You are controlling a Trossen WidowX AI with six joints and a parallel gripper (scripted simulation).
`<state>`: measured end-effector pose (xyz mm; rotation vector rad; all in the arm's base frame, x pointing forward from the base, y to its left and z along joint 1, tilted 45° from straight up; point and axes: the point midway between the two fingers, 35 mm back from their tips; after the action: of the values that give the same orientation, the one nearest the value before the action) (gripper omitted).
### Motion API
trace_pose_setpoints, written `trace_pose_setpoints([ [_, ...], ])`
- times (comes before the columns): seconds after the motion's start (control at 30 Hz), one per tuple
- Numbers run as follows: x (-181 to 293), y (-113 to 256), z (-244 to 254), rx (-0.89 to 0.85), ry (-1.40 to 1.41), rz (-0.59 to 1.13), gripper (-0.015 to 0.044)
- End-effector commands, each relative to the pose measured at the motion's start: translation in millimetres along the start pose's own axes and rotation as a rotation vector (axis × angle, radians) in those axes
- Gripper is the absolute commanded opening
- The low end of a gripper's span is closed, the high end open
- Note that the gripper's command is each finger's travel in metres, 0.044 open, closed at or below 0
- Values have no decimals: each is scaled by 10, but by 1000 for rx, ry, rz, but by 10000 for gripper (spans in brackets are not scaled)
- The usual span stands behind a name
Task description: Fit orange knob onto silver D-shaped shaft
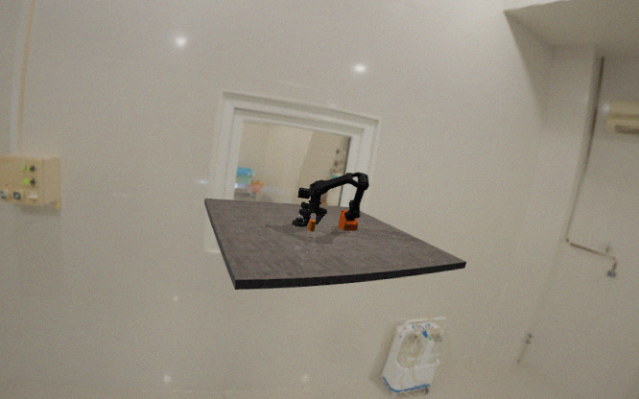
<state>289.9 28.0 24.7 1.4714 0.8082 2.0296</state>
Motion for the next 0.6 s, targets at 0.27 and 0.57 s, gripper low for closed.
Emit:
trace_pose_setpoints([
  [0.27, 25, -196, -22, 1, -6, 8, 440],
  [0.57, 27, -218, -24, 1, -6, 9, 282],
])
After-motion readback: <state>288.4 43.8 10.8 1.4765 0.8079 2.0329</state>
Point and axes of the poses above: the point midway between the two fingers, 35 mm back from their tips, its own y axis back along the fingers, its own z axis across the jaws, x = y × z, and after that the axes turned 5 degrees about -y, right-handed
